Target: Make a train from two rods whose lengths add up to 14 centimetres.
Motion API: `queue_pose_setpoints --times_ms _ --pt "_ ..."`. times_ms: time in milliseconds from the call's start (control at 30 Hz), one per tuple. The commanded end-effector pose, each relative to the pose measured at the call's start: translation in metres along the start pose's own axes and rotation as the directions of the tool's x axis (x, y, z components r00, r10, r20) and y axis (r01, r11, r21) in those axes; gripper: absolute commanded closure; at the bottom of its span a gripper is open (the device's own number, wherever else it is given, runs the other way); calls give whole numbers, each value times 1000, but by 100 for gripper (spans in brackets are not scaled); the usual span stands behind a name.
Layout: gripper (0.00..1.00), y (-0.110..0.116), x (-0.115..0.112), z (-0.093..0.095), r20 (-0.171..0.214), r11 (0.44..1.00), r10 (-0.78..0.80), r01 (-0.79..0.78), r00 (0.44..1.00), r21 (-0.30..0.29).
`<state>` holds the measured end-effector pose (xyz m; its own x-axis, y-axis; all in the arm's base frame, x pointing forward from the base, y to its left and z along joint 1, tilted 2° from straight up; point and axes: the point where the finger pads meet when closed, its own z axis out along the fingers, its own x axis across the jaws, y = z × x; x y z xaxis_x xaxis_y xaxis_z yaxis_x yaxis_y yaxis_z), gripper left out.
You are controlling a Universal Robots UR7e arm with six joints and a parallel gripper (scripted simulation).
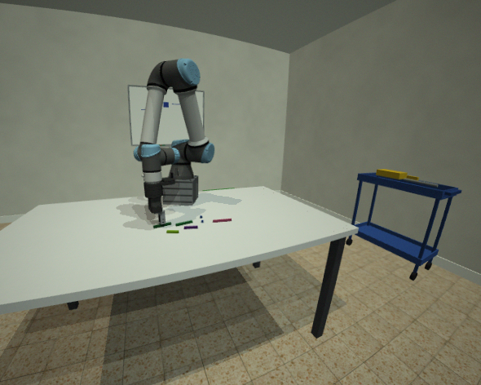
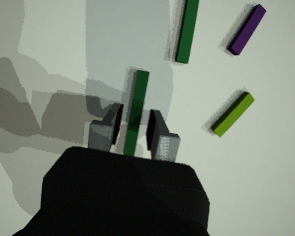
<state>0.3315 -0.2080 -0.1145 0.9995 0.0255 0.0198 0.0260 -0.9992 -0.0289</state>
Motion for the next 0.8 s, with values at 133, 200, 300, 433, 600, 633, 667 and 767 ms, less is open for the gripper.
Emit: queue_pose_setpoints --times_ms 133,200,300,433,600,633,667,767 --pt "46 0 0 5 -1 1000 0 0 1000 -1" --pt "46 0 0 5 -1 1000 0 0 1000 -1" --pt "46 0 0 9 -1 1000 0 0 1000 -1" --pt "46 0 0 12 -1 1000 0 0 1000 -1" --pt "46 0 0 15 -1 1000 0 0 1000 -1" --pt "46 0 0 16 -1 1000 0 0 1000 -1" --pt "46 0 0 16 -1 1000 0 0 1000 -1" --pt "46 0 0 16 -1 1000 0 0 1000 -1"
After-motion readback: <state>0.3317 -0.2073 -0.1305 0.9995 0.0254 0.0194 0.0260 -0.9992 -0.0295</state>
